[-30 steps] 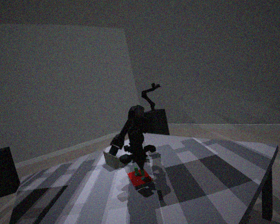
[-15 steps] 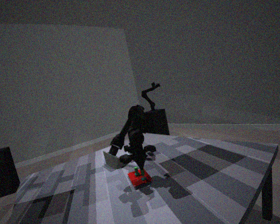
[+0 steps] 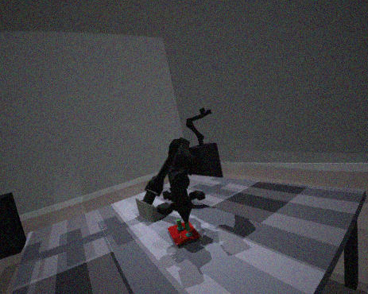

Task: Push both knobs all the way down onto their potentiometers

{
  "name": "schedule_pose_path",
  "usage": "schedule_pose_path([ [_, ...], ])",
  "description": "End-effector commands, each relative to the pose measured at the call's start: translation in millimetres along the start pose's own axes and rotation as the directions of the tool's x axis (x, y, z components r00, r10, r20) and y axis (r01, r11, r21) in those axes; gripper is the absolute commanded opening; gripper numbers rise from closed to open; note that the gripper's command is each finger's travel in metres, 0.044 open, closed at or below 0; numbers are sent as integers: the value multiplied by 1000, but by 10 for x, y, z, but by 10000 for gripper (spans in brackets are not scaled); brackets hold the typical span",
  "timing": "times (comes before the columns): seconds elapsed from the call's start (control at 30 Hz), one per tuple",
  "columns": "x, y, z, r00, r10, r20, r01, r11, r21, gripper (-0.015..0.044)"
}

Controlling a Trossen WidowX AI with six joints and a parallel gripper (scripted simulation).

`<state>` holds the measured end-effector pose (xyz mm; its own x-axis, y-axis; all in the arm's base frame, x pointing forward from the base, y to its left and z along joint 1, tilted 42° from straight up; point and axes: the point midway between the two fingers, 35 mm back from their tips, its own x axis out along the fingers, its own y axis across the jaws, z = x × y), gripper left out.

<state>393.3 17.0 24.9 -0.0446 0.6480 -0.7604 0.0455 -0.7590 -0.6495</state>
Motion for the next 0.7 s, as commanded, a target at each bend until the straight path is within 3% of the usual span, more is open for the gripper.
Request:
schedule_pose_path([
  [0.0, 202, -40, -17, 1000, -11, 23, 12, 1000, -16, 0],
  [0.67, 237, -40, -16, 1000, -12, 23, 12, 1000, -16, 0],
])
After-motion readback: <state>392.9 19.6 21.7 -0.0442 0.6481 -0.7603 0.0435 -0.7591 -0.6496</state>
